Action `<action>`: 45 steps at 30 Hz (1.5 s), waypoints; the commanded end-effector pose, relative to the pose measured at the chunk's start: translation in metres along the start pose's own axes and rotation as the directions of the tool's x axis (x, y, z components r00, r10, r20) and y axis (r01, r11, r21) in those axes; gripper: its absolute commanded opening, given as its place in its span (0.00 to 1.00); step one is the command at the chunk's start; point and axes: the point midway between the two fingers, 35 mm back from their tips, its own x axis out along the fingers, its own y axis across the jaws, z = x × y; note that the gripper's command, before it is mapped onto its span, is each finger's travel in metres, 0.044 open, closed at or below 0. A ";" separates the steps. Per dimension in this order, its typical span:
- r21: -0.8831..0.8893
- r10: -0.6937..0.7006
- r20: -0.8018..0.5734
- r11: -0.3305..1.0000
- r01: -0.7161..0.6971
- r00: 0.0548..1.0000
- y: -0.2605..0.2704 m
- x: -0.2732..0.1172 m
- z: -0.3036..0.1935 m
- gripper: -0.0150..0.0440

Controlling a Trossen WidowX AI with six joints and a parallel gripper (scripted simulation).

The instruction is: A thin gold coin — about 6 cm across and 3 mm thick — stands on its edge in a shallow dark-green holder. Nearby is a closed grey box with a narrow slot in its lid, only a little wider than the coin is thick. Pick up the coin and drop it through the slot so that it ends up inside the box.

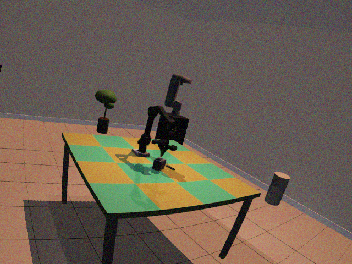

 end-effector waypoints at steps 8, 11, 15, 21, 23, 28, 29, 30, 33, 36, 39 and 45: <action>-0.007 0.001 0.001 1.000 -0.001 1.000 -0.003 0.001 0.002 0.25; -0.003 0.003 0.002 1.000 -0.003 1.000 -0.002 0.001 0.002 0.25; -0.003 0.003 0.002 1.000 -0.003 1.000 -0.002 0.001 0.002 0.25; -0.003 0.003 0.002 1.000 -0.003 1.000 -0.003 0.004 0.001 0.25; -0.003 0.003 0.002 1.000 -0.003 1.000 -0.003 0.005 0.001 0.25; -0.003 0.002 0.002 1.000 -0.002 1.000 -0.004 0.007 0.001 0.25; -0.003 0.002 0.002 1.000 -0.002 1.000 -0.004 0.008 0.001 0.25; -0.003 0.002 0.002 1.000 -0.002 1.000 -0.004 0.008 0.001 0.25; -0.003 0.002 0.002 1.000 -0.002 1.000 -0.004 0.010 0.001 0.25; -0.003 0.002 0.002 1.000 -0.002 1.000 -0.004 0.011 0.001 0.25; -0.004 0.002 0.002 1.000 -0.002 1.000 -0.004 0.012 0.001 0.25; -0.004 0.002 0.002 1.000 -0.002 1.000 -0.004 0.015 0.001 0.25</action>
